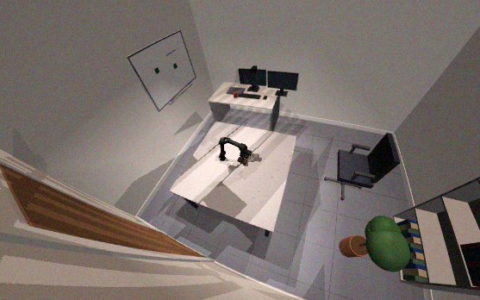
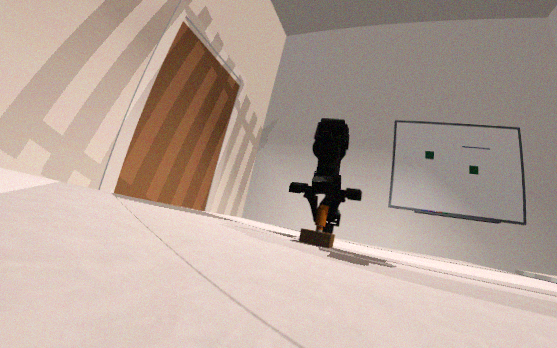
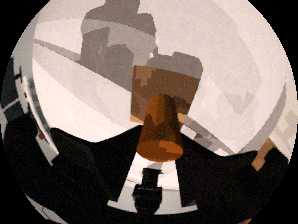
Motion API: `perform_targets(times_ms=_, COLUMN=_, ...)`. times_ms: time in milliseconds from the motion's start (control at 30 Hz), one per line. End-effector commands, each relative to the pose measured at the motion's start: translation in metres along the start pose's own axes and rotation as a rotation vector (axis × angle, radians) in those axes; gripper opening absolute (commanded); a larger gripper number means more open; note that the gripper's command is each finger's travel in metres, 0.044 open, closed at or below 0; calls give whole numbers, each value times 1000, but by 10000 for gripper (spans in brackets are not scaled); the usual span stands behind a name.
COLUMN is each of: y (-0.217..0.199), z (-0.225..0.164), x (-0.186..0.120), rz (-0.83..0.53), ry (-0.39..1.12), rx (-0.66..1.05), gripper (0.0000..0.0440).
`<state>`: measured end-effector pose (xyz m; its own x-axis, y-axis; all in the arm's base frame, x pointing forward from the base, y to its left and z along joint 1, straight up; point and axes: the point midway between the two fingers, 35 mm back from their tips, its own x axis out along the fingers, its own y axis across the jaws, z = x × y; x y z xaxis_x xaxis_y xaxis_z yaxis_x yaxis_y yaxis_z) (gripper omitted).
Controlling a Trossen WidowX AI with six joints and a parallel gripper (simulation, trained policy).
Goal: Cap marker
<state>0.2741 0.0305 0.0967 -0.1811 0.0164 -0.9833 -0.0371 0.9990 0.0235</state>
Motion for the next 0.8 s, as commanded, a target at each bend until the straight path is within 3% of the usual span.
perform_targets(times_ms=0, y=0, z=-6, x=3, rz=7, ry=22, rx=-7, gripper=230)
perform_targets(times_ms=267, y=2, z=-11, x=-1, rz=17, ry=-7, rx=-18, gripper=435)
perform_targets(times_ms=767, y=4, z=-5, x=-44, rz=35, ry=-157, rx=-27, gripper=440)
